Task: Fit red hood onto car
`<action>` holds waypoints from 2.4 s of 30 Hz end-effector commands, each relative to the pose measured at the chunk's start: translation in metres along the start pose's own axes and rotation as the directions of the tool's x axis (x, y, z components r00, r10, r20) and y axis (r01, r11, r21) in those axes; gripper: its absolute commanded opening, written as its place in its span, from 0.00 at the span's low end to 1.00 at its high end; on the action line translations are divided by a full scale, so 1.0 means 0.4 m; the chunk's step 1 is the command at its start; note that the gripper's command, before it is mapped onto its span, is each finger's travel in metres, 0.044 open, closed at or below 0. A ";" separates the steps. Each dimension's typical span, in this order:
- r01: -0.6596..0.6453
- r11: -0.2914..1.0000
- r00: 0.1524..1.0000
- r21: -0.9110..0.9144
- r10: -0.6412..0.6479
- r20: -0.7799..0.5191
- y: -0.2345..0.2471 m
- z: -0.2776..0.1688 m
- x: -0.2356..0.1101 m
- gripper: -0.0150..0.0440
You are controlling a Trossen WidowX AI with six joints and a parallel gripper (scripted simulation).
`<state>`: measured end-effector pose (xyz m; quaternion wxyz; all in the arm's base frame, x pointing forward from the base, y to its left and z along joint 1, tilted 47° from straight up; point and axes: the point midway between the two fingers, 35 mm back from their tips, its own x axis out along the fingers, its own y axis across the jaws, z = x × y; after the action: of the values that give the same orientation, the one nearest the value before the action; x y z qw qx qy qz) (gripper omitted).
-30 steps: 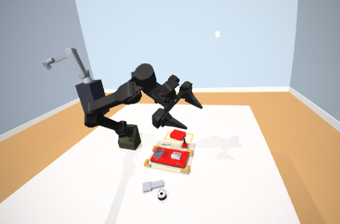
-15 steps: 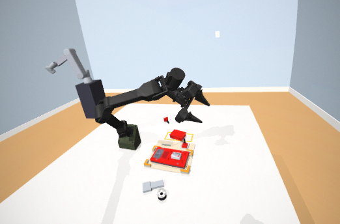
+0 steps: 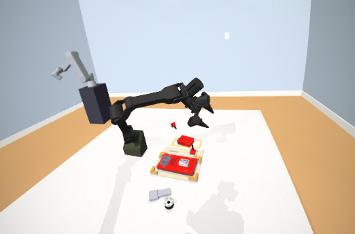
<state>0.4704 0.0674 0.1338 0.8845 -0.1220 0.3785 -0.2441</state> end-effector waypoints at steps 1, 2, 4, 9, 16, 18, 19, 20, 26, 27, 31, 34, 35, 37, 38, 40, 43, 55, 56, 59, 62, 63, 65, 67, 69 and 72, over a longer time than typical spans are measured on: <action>0.000 1.000 0.997 -0.030 -0.002 -0.079 0.040 -0.084 0.027 1.00; 0.003 0.999 0.995 -0.034 -0.006 -0.102 0.048 -0.107 0.034 1.00; 0.011 0.999 0.989 -0.040 -0.017 -0.147 0.063 -0.154 0.046 1.00; 0.044 0.997 0.965 -0.059 -0.058 -0.256 0.088 -0.269 0.070 1.00; 0.137 0.986 0.899 -0.092 -0.163 -0.406 0.095 -0.442 0.097 1.00; 0.171 0.980 0.874 -0.106 -0.201 -0.443 0.091 -0.491 0.100 1.00; 0.189 0.975 0.860 -0.114 -0.221 -0.460 0.088 -0.515 0.101 1.00; 0.208 0.970 0.846 -0.122 -0.241 -0.476 0.085 -0.538 0.102 1.00; 0.312 0.933 0.760 -0.178 -0.357 -0.542 0.063 -0.658 0.098 1.00; 0.315 0.932 0.758 -0.179 -0.361 -0.544 0.063 -0.661 0.097 1.00; 0.315 0.932 0.758 -0.179 -0.361 -0.544 0.062 -0.661 0.098 1.00; 0.315 0.932 0.758 -0.179 -0.361 -0.544 0.062 -0.663 0.100 1.00; 0.315 0.932 0.758 -0.179 -0.361 -0.544 0.061 -0.664 0.102 1.00; 0.315 0.932 0.758 -0.179 -0.361 -0.544 0.060 -0.665 0.104 1.00; 0.315 0.932 0.758 -0.179 -0.361 -0.544 0.060 -0.666 0.105 1.00; 0.315 0.932 0.758 -0.179 -0.361 -0.544 0.059 -0.668 0.107 1.00; 0.315 0.932 0.758 -0.179 -0.361 -0.544 0.058 -0.670 0.111 1.00; 0.315 0.932 0.758 -0.179 -0.360 -0.544 0.053 -0.680 0.125 1.00; 0.315 0.932 0.758 -0.179 -0.360 -0.544 0.052 -0.681 0.126 1.00; 0.315 0.932 0.758 -0.179 -0.360 -0.544 0.051 -0.683 0.130 1.00; 0.315 0.932 0.758 -0.179 -0.360 -0.544 0.049 -0.686 0.133 1.00; 0.315 0.932 0.758 -0.179 -0.360 -0.544 0.049 -0.687 0.134 1.00; 0.315 0.932 0.758 -0.179 -0.360 -0.544 0.048 -0.688 0.137 1.00; 0.315 0.932 0.758 -0.179 -0.361 -0.544 0.047 -0.690 0.139 1.00; 0.315 0.932 0.758 -0.179 -0.361 -0.544 0.046 -0.692 0.141 1.00; 0.315 0.932 0.758 -0.179 -0.361 -0.544 0.045 -0.694 0.145 1.00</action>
<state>0.3081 0.0456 -0.0975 0.6667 -0.1403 0.6060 -0.4106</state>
